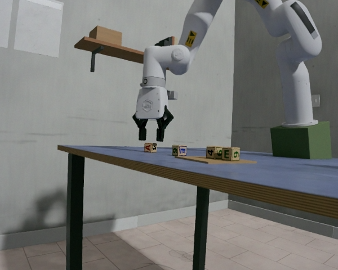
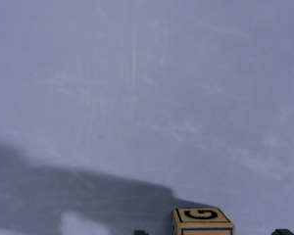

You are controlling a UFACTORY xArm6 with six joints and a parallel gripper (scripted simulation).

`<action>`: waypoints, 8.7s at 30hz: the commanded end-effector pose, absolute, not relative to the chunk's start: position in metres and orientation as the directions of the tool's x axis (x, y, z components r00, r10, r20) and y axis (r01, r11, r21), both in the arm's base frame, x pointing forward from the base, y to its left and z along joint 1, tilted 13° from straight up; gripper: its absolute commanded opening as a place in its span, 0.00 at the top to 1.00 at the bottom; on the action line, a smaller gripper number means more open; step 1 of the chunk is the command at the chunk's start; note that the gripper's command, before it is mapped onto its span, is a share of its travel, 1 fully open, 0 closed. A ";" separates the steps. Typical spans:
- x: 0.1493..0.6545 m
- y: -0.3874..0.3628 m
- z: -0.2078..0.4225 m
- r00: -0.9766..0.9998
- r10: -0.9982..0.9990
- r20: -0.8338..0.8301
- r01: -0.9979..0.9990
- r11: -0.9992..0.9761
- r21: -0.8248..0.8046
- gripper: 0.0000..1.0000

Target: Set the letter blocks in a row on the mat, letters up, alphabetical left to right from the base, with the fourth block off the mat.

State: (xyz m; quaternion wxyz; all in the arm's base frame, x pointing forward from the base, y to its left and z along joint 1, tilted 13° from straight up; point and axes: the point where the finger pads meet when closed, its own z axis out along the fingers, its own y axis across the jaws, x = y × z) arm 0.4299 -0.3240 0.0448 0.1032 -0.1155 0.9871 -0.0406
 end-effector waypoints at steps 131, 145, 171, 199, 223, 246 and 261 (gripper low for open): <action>0.417 -0.321 0.109 -0.951 -0.237 -0.197 -0.219 0.970 -0.107 0.72; 0.418 -0.316 0.113 -0.945 -0.264 -0.193 -0.246 0.963 -0.113 0.72; 0.445 -0.160 0.112 -0.437 -0.899 -0.039 -0.875 0.435 -0.215 0.72; 0.441 -0.102 0.109 -0.127 -0.991 0.030 -0.968 0.118 -0.222 0.72; 0.459 -0.107 0.028 -0.127 -0.991 0.030 -0.968 0.118 -0.222 0.72; 0.462 -0.107 0.016 -0.127 -0.991 0.030 -0.968 0.118 -0.222 0.72; 0.462 -0.107 0.016 -0.127 -0.991 0.030 -0.968 0.118 -0.222 0.72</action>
